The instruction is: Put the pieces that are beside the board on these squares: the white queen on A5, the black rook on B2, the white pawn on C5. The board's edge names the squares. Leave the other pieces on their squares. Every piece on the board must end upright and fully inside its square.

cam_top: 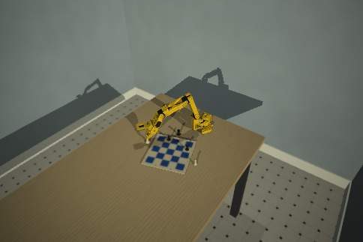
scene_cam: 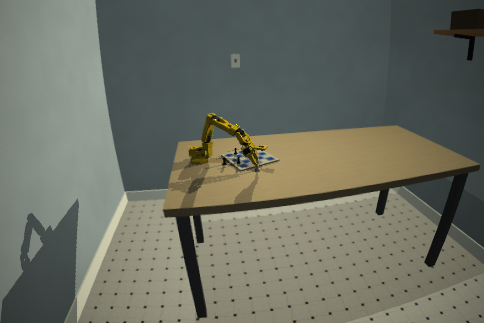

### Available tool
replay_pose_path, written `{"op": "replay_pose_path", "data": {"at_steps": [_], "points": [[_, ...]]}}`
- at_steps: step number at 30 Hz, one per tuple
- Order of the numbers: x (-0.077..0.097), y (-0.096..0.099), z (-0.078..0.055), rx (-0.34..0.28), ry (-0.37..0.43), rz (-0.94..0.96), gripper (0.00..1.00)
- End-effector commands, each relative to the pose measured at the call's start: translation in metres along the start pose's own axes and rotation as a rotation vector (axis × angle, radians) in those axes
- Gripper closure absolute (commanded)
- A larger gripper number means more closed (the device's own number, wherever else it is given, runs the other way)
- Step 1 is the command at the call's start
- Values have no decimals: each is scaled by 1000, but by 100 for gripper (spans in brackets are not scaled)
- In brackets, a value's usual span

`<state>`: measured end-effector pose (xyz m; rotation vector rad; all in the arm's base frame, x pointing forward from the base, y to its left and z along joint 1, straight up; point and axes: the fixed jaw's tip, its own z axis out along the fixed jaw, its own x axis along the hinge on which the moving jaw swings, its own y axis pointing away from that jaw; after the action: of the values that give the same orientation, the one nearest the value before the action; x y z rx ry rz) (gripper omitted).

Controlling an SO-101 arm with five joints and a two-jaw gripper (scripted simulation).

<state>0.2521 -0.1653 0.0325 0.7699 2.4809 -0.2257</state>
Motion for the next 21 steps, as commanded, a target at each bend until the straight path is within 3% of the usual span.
{"op": "replay_pose_path", "data": {"at_steps": [1, 21], "points": [[4, -2, 2, 4, 6, 8, 88], [6, -2, 3, 4, 6, 8, 91]]}}
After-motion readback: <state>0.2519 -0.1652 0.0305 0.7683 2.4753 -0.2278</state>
